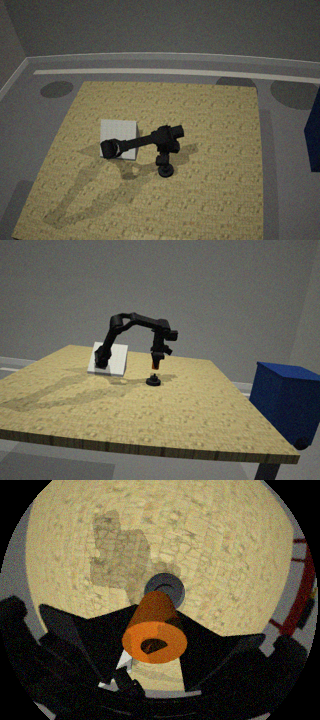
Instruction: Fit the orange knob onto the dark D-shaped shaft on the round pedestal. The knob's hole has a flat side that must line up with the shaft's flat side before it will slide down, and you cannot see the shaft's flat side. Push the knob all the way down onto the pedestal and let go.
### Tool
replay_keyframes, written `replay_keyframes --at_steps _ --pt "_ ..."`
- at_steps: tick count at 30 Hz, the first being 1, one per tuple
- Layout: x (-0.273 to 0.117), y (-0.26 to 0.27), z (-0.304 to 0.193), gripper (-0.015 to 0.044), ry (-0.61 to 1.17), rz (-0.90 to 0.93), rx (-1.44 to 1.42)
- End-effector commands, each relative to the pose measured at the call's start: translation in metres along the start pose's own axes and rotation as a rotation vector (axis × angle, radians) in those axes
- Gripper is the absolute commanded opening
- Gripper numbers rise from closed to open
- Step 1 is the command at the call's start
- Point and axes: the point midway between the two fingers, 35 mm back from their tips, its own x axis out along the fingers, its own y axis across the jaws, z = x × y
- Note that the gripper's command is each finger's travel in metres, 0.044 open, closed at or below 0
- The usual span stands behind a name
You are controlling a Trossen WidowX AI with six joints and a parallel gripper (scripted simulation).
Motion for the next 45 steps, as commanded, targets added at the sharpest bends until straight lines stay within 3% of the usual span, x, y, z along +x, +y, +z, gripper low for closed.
replay_keyframes --at_steps 1,16,45 --pt "0.001 -0.014 -0.003 0.0000 -0.010 -0.007 0.004" --pt "0.027 -0.015 -0.003 0.0000 -0.010 -0.008 0.005" --pt "0.026 -0.017 -0.002 0.0000 -0.010 -0.008 0.004"
